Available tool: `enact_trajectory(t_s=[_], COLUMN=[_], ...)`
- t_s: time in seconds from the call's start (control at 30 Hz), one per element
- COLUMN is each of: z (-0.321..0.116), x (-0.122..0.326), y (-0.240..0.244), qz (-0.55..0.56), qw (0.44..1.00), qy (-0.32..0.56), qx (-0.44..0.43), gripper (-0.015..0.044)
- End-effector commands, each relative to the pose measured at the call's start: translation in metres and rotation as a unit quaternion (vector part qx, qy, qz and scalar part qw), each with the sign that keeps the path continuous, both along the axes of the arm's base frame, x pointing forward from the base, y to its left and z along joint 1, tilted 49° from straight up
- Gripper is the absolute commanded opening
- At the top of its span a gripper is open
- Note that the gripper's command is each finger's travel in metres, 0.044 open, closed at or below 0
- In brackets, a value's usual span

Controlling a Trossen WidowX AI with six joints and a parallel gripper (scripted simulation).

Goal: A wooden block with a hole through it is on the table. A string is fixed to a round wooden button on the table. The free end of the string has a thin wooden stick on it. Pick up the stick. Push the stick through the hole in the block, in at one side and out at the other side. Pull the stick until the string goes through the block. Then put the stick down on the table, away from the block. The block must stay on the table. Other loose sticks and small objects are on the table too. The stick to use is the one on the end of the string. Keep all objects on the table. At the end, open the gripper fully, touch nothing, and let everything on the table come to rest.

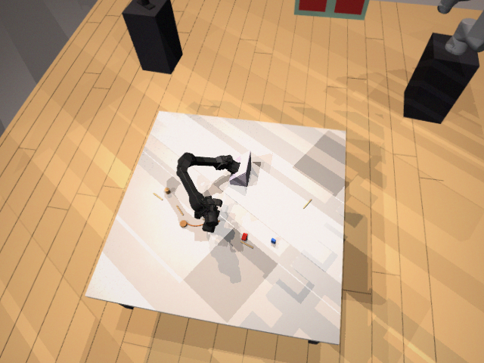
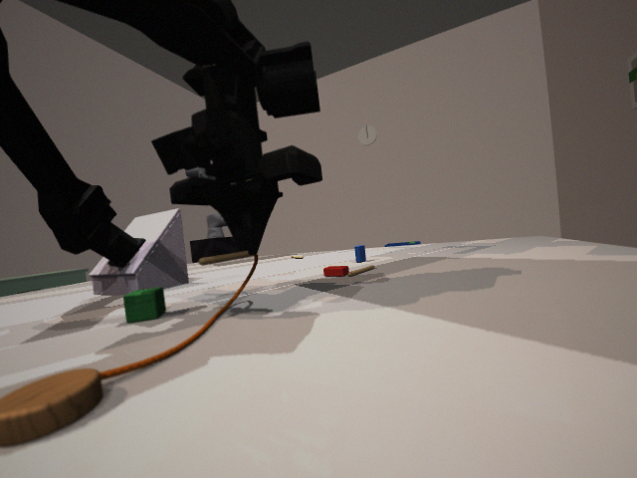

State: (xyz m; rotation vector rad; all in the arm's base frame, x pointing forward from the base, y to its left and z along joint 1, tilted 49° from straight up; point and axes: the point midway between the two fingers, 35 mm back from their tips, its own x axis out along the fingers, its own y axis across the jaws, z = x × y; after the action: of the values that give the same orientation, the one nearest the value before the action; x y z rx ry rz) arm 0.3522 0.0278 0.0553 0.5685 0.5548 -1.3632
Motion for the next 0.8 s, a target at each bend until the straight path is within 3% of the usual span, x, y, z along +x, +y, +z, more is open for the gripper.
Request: enact_trajectory(t_s=[0.0, 0.57, 0.77], z=[0.0039, 0.0133, 0.0137], x=[0.0037, 0.012, 0.0123], y=[-0.0033, -0.011, -0.0113], qz=[-0.059, -0.259, -0.266], qw=[0.996, 0.921, 0.916], qy=[-0.066, -0.289, -0.297], qx=[0.01, 0.046, 0.047], gripper=[0.0, 0.0, 0.0])
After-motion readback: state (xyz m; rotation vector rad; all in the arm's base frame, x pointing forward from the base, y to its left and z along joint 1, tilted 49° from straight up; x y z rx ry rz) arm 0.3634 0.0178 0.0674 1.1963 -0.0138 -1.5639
